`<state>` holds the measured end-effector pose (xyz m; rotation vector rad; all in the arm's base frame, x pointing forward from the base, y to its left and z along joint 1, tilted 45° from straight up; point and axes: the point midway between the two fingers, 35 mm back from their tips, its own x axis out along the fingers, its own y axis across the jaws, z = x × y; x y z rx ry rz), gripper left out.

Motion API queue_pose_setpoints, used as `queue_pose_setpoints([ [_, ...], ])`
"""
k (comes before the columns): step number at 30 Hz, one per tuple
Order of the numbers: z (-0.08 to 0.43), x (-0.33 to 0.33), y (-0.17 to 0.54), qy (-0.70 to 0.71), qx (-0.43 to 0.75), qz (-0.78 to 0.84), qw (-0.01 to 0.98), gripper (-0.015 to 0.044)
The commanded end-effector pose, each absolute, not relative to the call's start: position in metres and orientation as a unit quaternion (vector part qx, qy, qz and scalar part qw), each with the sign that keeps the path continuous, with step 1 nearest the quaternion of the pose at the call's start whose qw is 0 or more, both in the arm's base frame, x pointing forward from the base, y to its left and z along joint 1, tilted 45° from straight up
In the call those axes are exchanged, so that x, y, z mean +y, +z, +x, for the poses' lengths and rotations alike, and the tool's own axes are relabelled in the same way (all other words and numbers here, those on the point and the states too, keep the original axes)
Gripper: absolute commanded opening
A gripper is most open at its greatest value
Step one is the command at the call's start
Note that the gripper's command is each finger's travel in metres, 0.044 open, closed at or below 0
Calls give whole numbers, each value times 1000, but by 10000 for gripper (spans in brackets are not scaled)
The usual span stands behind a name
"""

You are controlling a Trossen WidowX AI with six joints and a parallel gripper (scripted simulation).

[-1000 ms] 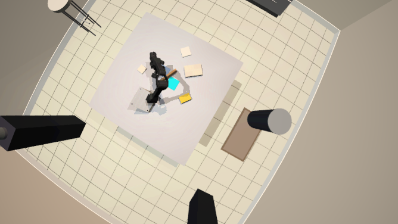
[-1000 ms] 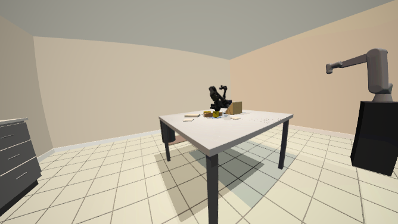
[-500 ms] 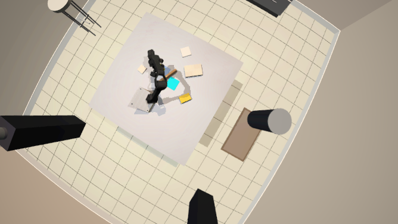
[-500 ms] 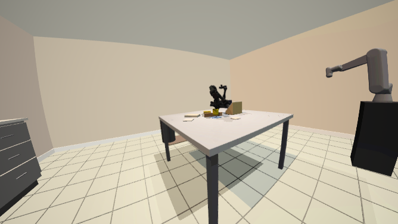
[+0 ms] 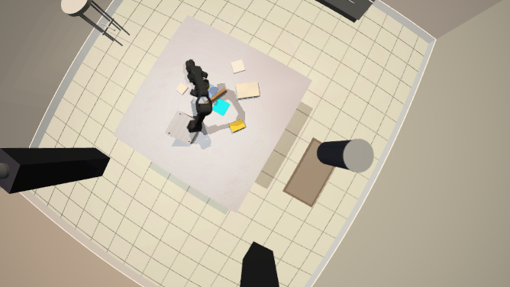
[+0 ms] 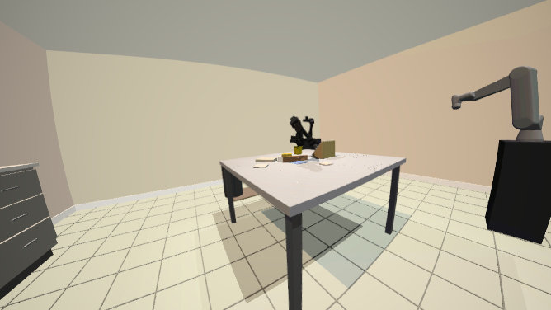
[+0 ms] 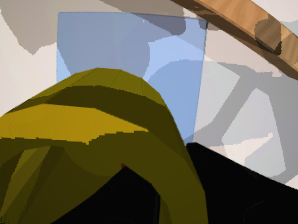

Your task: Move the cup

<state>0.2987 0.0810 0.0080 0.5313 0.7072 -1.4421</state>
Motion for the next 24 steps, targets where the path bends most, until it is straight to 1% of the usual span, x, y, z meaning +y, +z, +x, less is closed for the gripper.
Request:
queue_pose_setpoints([
  [1,298,80,7,-639,313,234,663,0],
  [24,292,70,18,-640,313,235,662,0],
])
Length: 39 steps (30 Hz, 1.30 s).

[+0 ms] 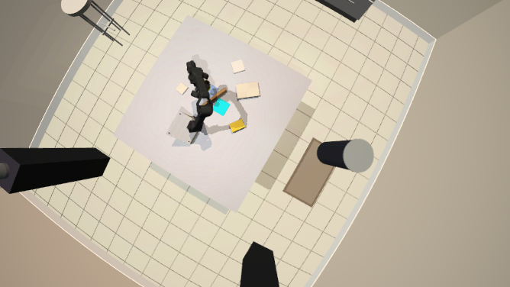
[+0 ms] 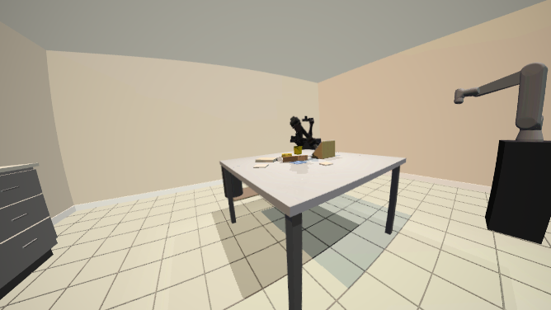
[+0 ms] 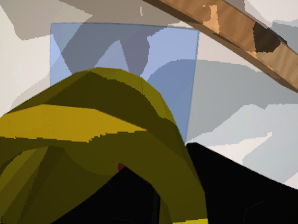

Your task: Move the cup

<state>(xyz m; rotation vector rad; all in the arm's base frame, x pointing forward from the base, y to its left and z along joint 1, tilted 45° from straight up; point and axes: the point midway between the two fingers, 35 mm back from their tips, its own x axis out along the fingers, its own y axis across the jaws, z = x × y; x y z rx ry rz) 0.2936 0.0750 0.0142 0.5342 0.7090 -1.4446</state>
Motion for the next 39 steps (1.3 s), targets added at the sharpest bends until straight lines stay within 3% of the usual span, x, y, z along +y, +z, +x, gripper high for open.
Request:
queue_pose_setpoints([
  [1,291,69,19,-640,313,235,661,0],
  [39,260,27,67,-641,314,233,660,0],
])
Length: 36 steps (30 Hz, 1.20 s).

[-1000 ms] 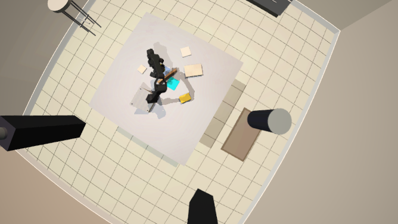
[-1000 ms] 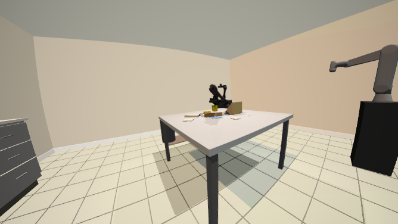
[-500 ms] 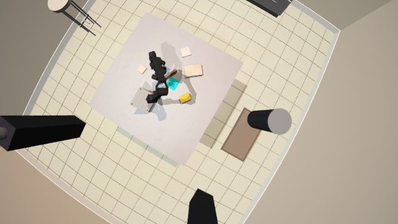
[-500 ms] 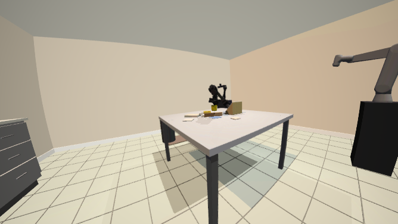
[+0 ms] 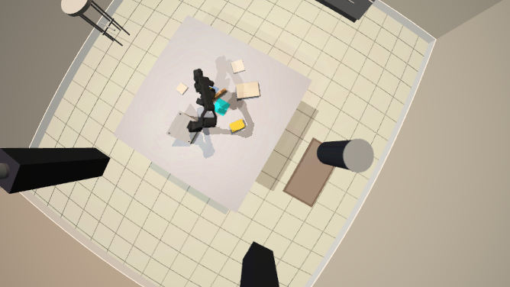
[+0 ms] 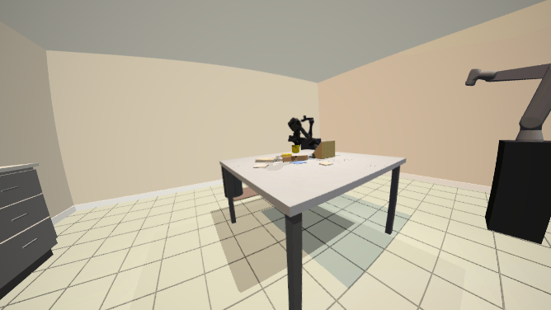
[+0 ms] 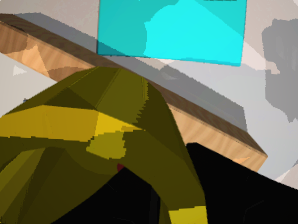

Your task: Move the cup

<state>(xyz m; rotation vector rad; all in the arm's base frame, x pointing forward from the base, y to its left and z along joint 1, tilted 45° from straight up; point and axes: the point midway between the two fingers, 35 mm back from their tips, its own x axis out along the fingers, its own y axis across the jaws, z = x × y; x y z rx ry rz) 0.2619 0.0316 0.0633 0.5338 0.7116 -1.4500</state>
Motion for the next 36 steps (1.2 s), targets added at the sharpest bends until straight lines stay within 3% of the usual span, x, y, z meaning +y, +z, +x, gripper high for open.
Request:
queue_pose_setpoints([
  [1,259,26,68,-641,314,233,660,0],
  [36,229,-18,112,-642,314,231,660,0],
])
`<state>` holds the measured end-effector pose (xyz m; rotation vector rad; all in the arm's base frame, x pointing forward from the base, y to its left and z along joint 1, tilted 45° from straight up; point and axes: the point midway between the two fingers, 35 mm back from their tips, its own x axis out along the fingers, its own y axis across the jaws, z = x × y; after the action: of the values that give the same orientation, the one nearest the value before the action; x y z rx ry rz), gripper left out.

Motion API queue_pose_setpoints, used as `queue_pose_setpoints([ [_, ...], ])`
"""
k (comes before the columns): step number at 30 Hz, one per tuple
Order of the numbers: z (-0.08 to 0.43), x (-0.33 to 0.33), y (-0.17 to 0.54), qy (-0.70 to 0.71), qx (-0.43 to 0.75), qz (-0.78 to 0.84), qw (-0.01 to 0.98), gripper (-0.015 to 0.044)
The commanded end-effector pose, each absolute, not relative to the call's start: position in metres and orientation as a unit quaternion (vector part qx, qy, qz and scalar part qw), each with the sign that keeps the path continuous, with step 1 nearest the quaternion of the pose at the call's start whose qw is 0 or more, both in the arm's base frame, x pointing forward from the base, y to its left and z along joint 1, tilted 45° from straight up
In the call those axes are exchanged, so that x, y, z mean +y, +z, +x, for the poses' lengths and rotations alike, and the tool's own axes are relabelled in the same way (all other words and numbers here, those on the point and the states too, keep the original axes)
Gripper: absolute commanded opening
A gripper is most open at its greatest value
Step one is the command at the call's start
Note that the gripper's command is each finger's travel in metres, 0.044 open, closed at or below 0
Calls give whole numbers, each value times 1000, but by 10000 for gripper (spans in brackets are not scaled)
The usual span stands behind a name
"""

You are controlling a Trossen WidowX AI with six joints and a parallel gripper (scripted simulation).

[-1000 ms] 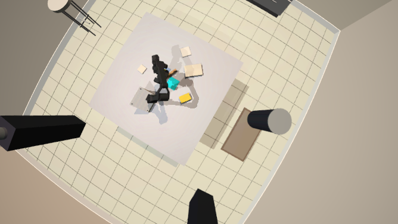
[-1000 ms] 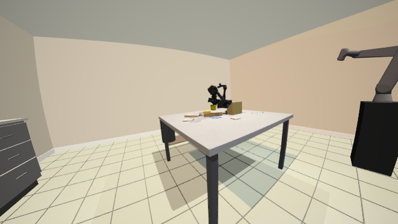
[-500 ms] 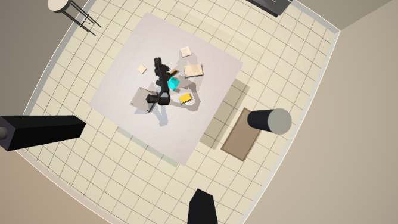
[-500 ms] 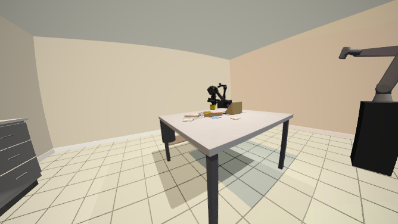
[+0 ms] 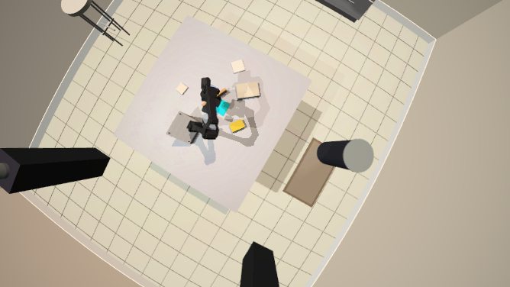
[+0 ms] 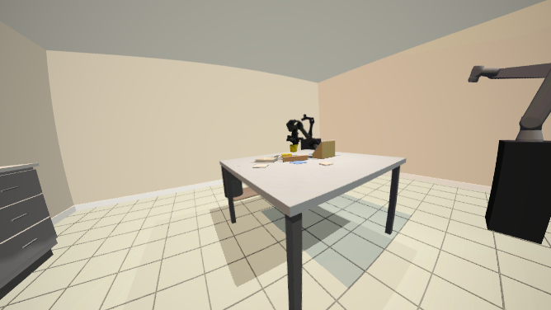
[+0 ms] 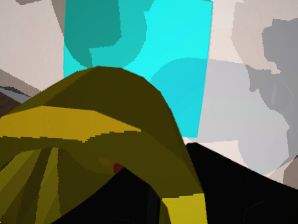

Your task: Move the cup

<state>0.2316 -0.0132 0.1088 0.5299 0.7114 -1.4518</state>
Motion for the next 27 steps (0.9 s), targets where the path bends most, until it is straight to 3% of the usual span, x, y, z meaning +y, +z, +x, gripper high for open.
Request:
queue_pose_setpoints([
  [1,228,-19,113,-642,314,231,660,0],
  [27,224,-40,101,-642,313,231,660,0],
])
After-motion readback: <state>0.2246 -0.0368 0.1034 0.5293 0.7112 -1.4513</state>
